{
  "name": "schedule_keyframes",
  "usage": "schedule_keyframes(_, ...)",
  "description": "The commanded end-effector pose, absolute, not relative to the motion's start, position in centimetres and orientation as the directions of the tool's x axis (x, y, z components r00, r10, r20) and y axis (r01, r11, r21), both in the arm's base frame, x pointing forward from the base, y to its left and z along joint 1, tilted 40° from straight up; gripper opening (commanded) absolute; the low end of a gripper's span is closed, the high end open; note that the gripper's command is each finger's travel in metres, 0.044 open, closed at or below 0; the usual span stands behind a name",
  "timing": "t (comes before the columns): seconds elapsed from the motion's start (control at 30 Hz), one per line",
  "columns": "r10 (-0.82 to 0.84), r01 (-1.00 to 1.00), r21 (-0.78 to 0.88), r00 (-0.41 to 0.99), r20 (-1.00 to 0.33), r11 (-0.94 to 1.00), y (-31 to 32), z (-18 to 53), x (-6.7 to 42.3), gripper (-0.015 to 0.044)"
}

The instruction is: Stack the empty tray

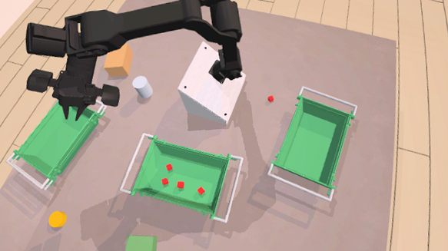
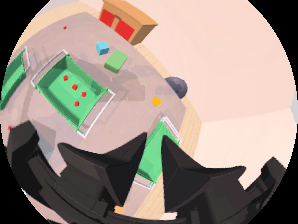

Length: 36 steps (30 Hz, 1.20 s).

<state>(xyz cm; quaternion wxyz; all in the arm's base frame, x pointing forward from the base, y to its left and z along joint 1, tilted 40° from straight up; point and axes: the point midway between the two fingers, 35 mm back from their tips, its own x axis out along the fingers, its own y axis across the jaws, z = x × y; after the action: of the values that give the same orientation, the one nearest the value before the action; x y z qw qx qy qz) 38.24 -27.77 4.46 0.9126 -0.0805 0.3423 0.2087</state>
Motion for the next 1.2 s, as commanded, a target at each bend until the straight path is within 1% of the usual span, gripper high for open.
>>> schedule_keyframes(0.0,0.420,-0.443,0.169,0.565,-0.710,0.880,-24.3,1.7,39.7,0.0086)
schedule_keyframes(0.17,0.571,-0.346,0.475,0.267,-0.776,0.809,-16.9,-3.1,41.0,0.0086)
schedule_keyframes(0.27,0.621,-0.240,0.593,0.061,-0.781,0.769,-12.4,-5.5,40.6,0.0086)
schedule_keyframes(0.33,0.632,-0.187,0.626,-0.032,-0.774,0.757,-10.5,-6.4,40.2,0.0086)
schedule_keyframes(0.7,0.633,-0.180,0.629,-0.044,-0.773,0.756,-10.0,-6.9,40.2,0.0086)
schedule_keyframes(1.17,0.635,-0.181,0.631,-0.044,-0.772,0.755,-6.4,-11.1,39.9,0.0086)
